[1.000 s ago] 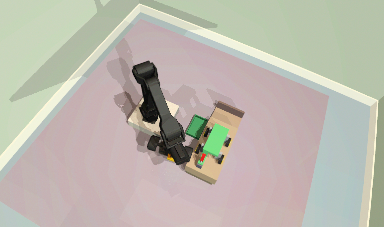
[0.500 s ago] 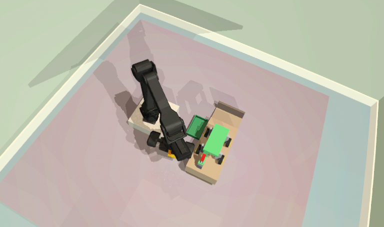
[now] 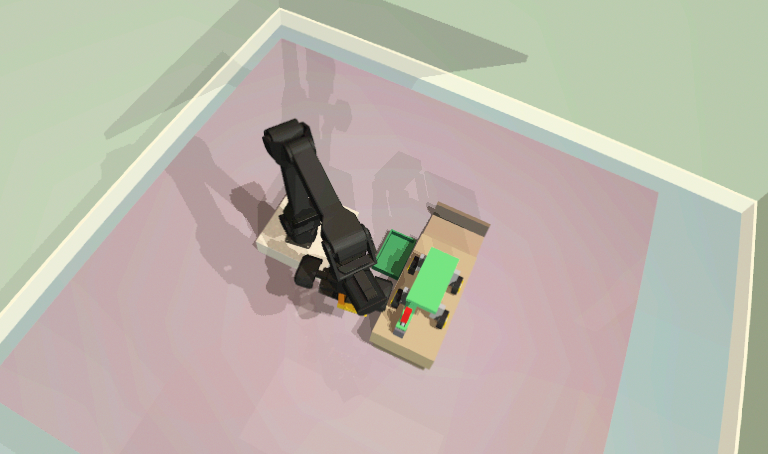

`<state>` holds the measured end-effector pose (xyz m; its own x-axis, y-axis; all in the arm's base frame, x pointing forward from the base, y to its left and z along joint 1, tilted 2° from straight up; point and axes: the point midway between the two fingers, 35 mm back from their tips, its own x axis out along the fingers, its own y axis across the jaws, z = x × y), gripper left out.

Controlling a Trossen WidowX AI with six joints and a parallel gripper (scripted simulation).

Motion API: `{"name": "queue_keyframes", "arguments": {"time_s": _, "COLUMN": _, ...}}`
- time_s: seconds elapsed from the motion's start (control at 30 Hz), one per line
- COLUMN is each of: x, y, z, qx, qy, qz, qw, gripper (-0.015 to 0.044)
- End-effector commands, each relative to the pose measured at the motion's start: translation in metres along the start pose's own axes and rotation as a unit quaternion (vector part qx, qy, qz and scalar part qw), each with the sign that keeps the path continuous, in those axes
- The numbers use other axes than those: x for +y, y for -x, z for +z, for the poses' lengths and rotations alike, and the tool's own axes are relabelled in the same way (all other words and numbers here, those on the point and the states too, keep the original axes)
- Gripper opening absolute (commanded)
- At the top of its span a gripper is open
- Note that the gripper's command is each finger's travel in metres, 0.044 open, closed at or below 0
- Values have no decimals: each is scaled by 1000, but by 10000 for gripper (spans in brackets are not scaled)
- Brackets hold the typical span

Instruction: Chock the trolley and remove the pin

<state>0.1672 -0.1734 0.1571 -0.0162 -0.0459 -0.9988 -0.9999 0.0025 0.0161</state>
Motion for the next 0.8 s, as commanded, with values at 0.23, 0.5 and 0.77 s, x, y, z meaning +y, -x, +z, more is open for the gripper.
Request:
{"name": "queue_keyframes", "arguments": {"time_s": 0.23, "x": -1, "y": 3, "z": 0, "qx": -1, "qy": -110, "qz": -1, "qw": 994, "gripper": 0}}
{"name": "queue_keyframes", "arguments": {"time_s": 0.5, "x": -1, "y": 3, "z": 0, "qx": 0, "qy": -246, "qz": 0, "qw": 969, "gripper": 0}}
{"name": "queue_keyframes", "arguments": {"time_s": 0.77, "x": -1, "y": 3, "z": 0, "qx": 0, "qy": -377, "qz": 0, "qw": 926, "gripper": 0}}
